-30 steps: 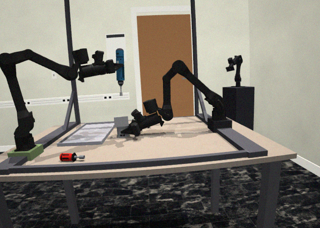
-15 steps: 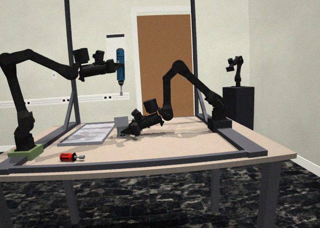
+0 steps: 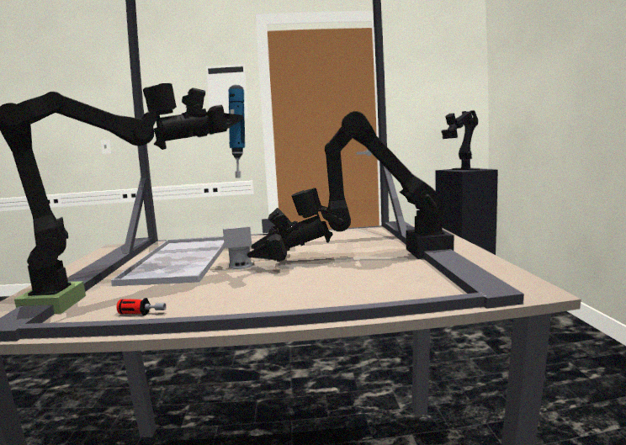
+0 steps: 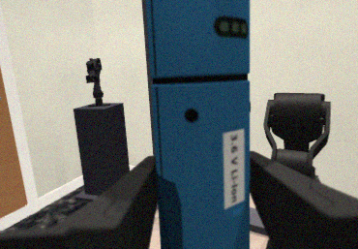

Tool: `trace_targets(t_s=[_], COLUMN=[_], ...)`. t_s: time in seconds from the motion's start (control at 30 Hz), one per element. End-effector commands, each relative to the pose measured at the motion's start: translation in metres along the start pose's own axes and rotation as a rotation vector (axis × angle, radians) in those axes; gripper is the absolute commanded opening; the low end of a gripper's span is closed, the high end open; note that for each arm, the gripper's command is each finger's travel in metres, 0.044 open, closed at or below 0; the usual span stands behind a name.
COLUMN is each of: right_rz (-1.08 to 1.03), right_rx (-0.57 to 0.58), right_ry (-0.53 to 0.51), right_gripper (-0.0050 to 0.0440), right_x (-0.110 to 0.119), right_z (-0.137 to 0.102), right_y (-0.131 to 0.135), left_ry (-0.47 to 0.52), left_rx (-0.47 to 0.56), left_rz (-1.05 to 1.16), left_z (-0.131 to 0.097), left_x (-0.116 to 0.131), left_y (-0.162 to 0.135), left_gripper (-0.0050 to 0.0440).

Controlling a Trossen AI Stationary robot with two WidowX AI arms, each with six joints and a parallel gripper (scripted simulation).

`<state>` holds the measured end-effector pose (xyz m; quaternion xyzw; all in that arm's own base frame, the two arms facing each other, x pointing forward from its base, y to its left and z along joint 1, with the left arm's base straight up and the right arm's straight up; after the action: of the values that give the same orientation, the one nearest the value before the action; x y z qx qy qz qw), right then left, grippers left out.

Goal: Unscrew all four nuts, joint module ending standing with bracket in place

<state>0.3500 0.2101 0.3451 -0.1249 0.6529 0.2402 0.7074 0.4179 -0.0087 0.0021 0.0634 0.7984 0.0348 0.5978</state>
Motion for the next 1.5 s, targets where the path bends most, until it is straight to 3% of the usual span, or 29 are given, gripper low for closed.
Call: trace_targets(t_s=[0.0, 0.17, 0.33, 0.43, 0.93, 1.0, 1.47], right_rz=[0.004, 0.014, 0.04, 0.047, 0.157, 0.157, 0.283], right_rx=[-0.01, 0.006, 0.061, 0.073, 0.27, 0.27, 0.529], right_ry=[-0.093, -0.068, 0.046, 0.069, 0.461, 0.461, 0.974], right_gripper=[0.0163, 0.0163, 0.0163, 0.0163, 0.0163, 0.0163, 0.0163], right_x=[-0.036, -0.032, -0.012, -0.009, 0.043, 0.043, 0.125], right_z=[-0.006, -0.012, -0.029, -0.032, -0.087, -0.087, -0.136], right_y=[0.004, 0.001, -0.011, -0.013, -0.054, -0.054, -0.119], left_ry=[-0.037, -0.064, -0.143, -0.138, 0.033, 0.033, 0.105], left_rx=[-0.005, -0.002, -0.065, -0.07, -0.111, -0.111, -0.202], left_rz=[0.002, 0.018, 0.062, 0.061, -0.006, -0.006, -0.061], left_z=[-0.022, -0.023, -0.025, -0.025, -0.038, -0.038, -0.094], left_x=[-0.014, -0.022, -0.057, -0.061, -0.102, -0.102, -0.156], left_y=[0.002, 0.009, 0.04, 0.042, 0.055, 0.055, 0.099], left_gripper=[0.04, 0.04, 0.04, 0.04, 0.04, 0.04, 0.04])
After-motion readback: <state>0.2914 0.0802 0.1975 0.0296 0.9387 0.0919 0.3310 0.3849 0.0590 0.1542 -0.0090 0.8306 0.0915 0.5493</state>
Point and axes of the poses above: on each arm, the point midway between the two fingers, 35 mm back from their tips, its own z axis out along the fingers, its own y axis across the jaws, x = y × z, the point moved 4 cm from there along -z, back along the fingers, and after that the axes turned 8 degrees about z, right-handed, at the moved point
